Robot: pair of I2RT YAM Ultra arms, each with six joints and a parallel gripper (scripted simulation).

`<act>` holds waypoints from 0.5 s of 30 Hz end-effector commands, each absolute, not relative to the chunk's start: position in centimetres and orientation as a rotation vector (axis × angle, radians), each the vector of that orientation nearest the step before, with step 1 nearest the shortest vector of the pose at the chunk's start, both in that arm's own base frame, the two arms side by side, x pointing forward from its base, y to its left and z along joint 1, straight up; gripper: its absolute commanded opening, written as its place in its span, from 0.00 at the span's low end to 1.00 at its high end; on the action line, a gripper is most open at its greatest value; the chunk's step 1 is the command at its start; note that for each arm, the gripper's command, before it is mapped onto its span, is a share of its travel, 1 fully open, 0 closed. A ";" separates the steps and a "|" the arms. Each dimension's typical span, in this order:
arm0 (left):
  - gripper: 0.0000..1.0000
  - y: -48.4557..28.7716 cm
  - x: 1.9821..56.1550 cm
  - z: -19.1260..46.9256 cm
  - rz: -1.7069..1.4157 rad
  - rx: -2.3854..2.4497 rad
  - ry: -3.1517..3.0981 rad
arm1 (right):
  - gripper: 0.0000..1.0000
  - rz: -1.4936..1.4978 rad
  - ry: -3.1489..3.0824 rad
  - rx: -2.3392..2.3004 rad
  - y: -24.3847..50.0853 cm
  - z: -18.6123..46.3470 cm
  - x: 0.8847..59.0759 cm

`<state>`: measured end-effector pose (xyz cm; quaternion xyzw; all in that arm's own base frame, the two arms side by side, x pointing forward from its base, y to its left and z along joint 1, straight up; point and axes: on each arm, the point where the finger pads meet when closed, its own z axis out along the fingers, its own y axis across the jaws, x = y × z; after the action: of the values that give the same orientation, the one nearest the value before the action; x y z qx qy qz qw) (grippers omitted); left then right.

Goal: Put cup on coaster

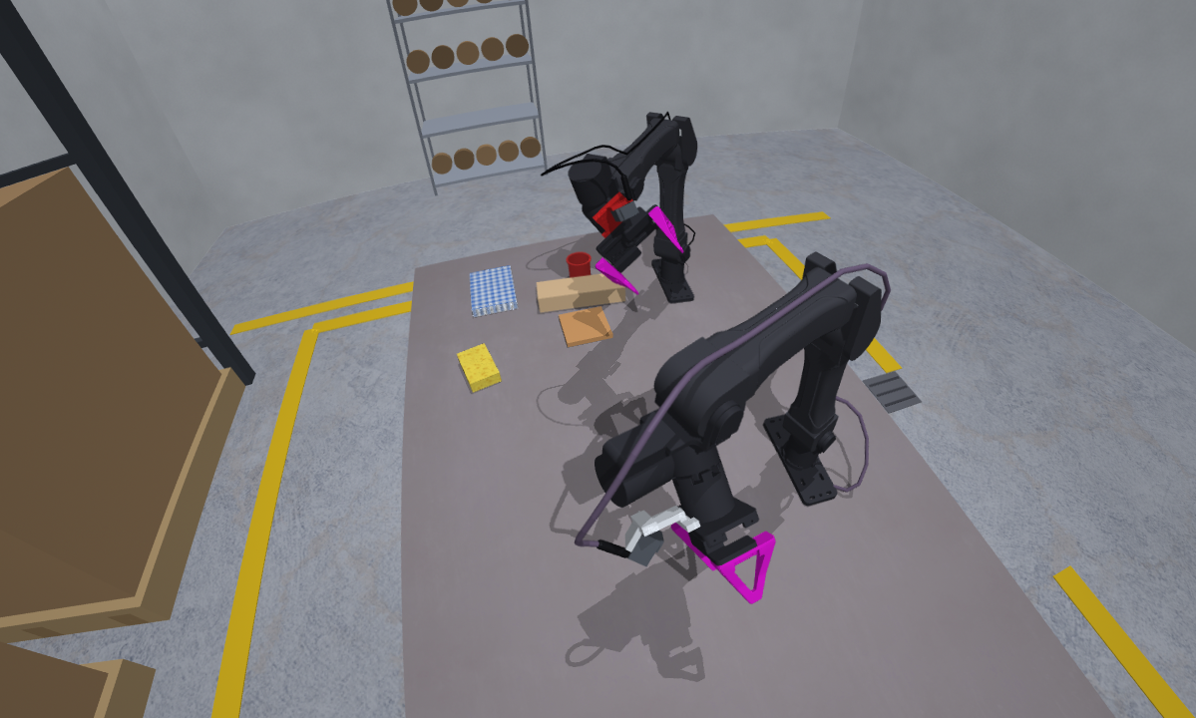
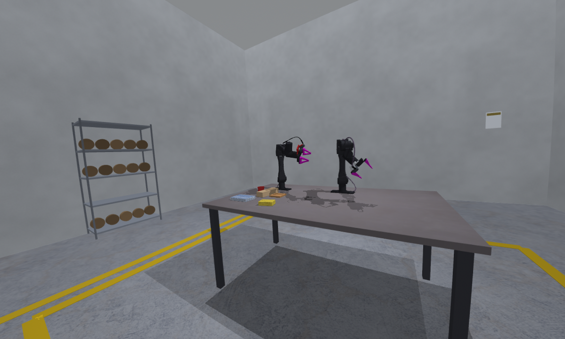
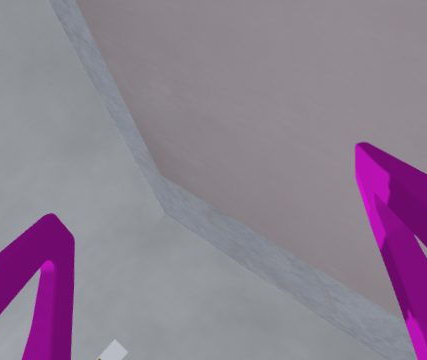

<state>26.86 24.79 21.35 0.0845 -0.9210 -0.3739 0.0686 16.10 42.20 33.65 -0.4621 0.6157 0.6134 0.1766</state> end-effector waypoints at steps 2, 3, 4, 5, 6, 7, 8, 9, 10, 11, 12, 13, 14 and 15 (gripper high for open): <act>1.00 24.8 26.9 21.7 -1.137 0.263 -2.780 | 1.00 1.722 1.738 -1.287 42.1 34.1 16.3; 1.00 24.8 26.9 21.7 -1.137 0.263 -2.780 | 1.00 1.710 1.743 -1.271 41.9 34.1 16.6; 1.00 24.8 26.9 21.7 -1.137 0.263 -2.780 | 1.00 1.695 1.754 -1.249 41.7 33.9 16.9; 1.00 24.8 26.9 21.7 -1.137 0.263 -2.780 | 1.00 1.685 1.781 -1.232 41.4 33.6 17.0; 1.00 24.8 26.9 21.7 -1.137 0.263 -2.780 | 1.00 1.669 1.799 -1.209 41.0 33.4 17.2; 1.00 24.8 26.9 21.7 -1.137 0.263 -2.780 | 1.00 1.646 1.841 -1.174 40.4 32.8 17.4; 1.00 24.8 26.9 21.7 -1.137 0.263 -2.780 | 1.00 1.615 1.875 -1.129 39.6 32.3 17.7; 1.00 24.9 27.2 21.7 -1.149 0.286 -2.794 | 1.00 1.589 1.903 -1.093 38.8 31.9 17.8; 1.00 24.7 27.6 21.6 -1.143 0.293 -2.816 | 1.00 1.564 1.930 -1.058 38.0 31.4 18.0; 1.00 24.5 28.1 21.4 -1.144 0.299 -2.837 | 1.00 1.535 1.959 -1.019 37.0 30.9 18.2; 1.00 24.2 28.8 21.4 -1.152 0.316 -2.874 | 1.00 1.503 1.990 -0.975 35.9 30.4 18.3; 1.00 23.6 29.8 21.3 -1.158 0.321 -2.915 | 1.00 1.468 2.019 -0.927 34.7 29.8 18.5; 1.00 22.8 31.1 21.2 -1.162 0.324 -2.966 | 1.00 1.434 2.046 -0.881 33.5 29.3 18.6; 1.00 22.8 31.1 21.2 -1.162 0.324 -2.966 | 1.00 1.434 2.046 -0.881 33.5 29.3 18.6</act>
<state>28.64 24.10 21.00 0.0918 -0.9256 -0.3659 0.0315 17.66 35.81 30.37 -0.3701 0.7085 0.5557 0.2285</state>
